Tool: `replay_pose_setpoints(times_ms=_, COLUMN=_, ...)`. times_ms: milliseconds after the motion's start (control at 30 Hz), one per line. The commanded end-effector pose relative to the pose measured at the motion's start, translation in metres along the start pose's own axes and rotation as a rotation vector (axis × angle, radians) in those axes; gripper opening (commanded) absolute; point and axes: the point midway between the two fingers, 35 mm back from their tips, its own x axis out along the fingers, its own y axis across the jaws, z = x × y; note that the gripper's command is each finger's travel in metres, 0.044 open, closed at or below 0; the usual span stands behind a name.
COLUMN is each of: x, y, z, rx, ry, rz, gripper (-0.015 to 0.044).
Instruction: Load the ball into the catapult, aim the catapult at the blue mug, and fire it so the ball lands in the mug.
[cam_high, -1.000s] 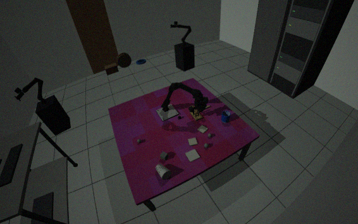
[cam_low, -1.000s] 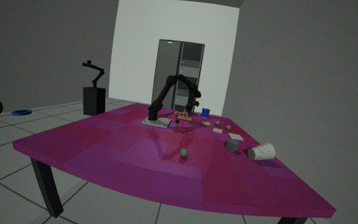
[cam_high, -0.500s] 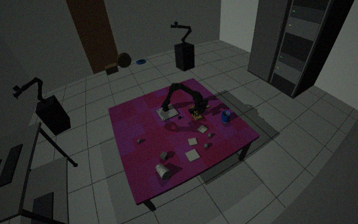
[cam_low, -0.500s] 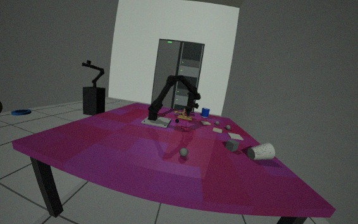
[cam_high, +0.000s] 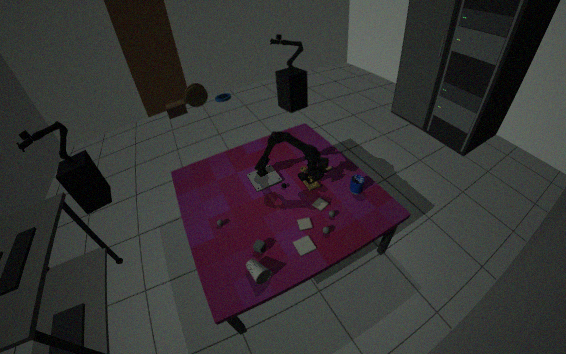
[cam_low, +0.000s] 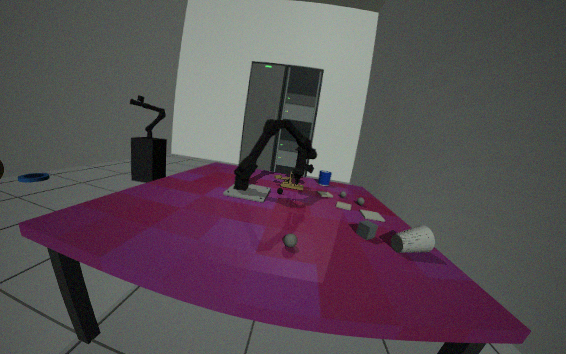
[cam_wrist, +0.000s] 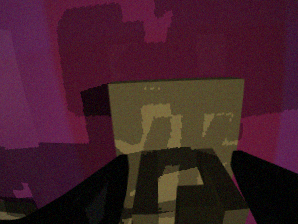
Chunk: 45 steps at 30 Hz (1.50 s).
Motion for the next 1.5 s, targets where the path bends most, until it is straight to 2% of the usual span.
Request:
replay_pose_setpoints(times_ms=0, x=0.000, y=0.000, z=0.000, rx=0.000, ry=0.000, rz=0.001, gripper=0.0204)
replay_pose_setpoints(times_ms=67, x=0.000, y=0.000, z=0.000, rx=0.000, ry=0.000, rz=0.001, gripper=0.0151)
replay_pose_setpoints(times_ms=267, x=0.000, y=0.000, z=0.000, rx=0.000, ry=0.000, rz=0.001, gripper=0.0111)
replay_pose_setpoints(times_ms=300, x=-0.003, y=0.000, z=0.000, rx=0.000, ry=0.000, rz=0.001, gripper=0.0085)
replay_pose_setpoints(times_ms=400, x=-0.039, y=0.001, z=0.001, rx=0.001, ry=0.000, rz=0.000, gripper=0.0006)
replay_pose_setpoints(times_ms=433, x=-0.047, y=0.000, z=0.000, rx=0.001, ry=0.000, rz=-0.001, gripper=0.0000)
replay_pose_setpoints(times_ms=600, x=-0.050, y=0.000, z=0.000, rx=-0.022, ry=0.000, rz=-0.001, gripper=0.0000)
replay_pose_setpoints(times_ms=1333, x=-0.047, y=0.015, z=-0.003, rx=-0.776, ry=0.005, rz=0.000, gripper=0.0000)
replay_pose_setpoints(times_ms=1467, x=-0.047, y=0.021, z=-0.006, rx=-0.827, ry=0.006, rz=0.001, gripper=0.0000)
